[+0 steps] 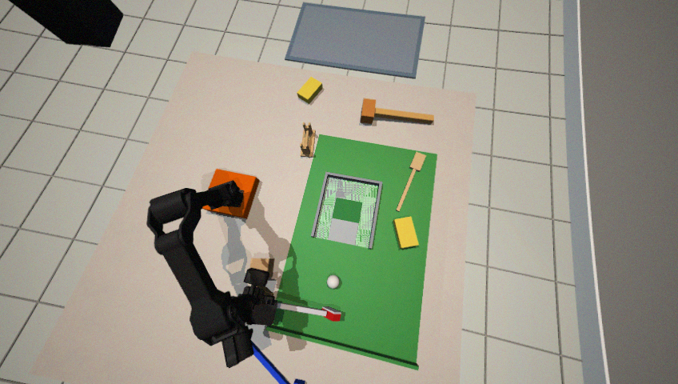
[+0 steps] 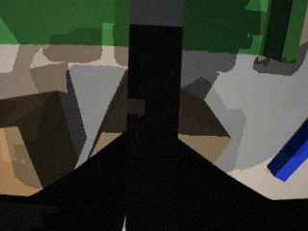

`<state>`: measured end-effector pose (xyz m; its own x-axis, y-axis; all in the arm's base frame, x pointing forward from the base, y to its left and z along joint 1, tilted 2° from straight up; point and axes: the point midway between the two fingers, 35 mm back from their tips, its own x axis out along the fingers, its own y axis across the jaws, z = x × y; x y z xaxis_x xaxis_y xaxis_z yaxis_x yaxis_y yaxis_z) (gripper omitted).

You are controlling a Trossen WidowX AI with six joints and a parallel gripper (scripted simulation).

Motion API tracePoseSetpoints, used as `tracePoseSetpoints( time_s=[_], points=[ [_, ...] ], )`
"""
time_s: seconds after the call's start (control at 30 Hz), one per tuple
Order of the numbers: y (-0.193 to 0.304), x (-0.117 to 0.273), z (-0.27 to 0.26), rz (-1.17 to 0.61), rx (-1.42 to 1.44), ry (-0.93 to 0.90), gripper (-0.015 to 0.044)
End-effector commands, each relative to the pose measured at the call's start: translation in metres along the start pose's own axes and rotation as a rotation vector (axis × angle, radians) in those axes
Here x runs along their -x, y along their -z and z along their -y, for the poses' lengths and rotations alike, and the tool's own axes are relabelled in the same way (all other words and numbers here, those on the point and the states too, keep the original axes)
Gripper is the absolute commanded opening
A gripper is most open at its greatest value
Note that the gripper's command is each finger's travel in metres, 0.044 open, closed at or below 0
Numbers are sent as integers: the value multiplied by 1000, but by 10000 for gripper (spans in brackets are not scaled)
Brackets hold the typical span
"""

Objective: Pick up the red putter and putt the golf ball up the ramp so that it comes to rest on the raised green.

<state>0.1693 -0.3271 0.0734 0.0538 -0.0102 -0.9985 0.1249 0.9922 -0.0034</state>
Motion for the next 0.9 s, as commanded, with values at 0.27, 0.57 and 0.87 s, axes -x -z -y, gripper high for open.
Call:
tracePoseSetpoints(
  time_s=[0.27, 0.57, 0.87],
  points=[
    [-2, 1, -7, -1, 1, 0, 0],
    [-3, 3, -118, 2, 1, -3, 0],
    [0, 13, -134, 3, 2, -3, 0]
  ],
)
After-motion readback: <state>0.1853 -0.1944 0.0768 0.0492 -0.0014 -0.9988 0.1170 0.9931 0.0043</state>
